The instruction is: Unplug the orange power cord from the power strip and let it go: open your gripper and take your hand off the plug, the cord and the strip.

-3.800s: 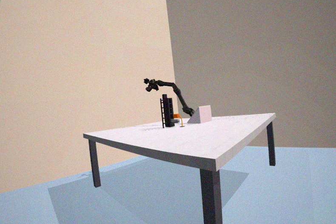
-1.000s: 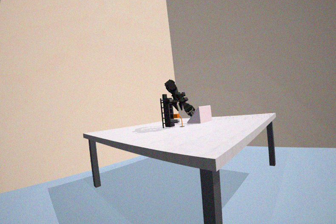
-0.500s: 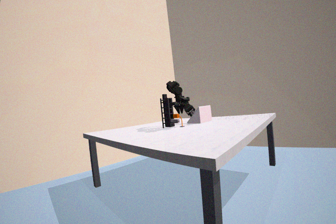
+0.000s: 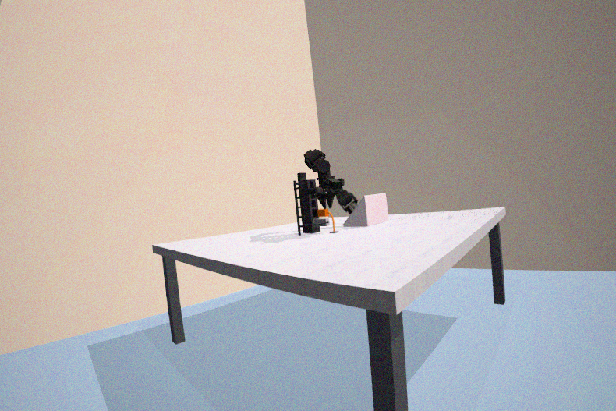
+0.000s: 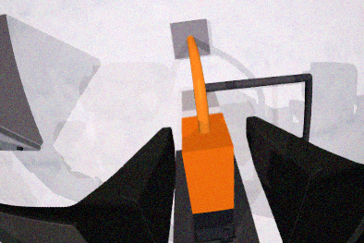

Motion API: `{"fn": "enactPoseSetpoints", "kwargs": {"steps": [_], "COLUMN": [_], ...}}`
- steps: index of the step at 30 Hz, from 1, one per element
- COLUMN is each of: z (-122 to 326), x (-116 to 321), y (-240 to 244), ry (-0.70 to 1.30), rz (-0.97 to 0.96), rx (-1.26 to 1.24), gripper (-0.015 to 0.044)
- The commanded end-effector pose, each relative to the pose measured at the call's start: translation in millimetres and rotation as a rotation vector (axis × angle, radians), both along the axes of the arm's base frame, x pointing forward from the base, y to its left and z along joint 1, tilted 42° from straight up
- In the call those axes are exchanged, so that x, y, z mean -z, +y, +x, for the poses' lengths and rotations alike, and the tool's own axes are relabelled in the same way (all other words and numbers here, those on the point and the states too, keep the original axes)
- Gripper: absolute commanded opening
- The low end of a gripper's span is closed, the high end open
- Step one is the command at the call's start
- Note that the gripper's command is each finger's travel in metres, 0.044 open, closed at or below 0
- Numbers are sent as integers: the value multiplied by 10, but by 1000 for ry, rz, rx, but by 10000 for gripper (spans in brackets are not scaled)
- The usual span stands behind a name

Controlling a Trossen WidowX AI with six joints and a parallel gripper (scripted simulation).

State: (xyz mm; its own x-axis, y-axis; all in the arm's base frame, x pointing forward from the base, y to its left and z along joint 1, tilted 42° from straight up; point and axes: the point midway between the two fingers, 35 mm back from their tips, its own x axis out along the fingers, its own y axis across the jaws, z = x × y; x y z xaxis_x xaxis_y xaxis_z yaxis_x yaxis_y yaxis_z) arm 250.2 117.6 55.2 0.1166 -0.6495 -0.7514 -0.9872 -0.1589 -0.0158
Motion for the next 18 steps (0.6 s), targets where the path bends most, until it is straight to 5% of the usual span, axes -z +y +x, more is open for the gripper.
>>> {"fn": "enactPoseSetpoints", "kwargs": {"steps": [1, 18], "z": [5, 17], "x": [-50, -115], "y": [-74, -202], "ry": [3, 3], "rz": [-7, -8], "rx": [-1, -1], "gripper": [160, 160]}}
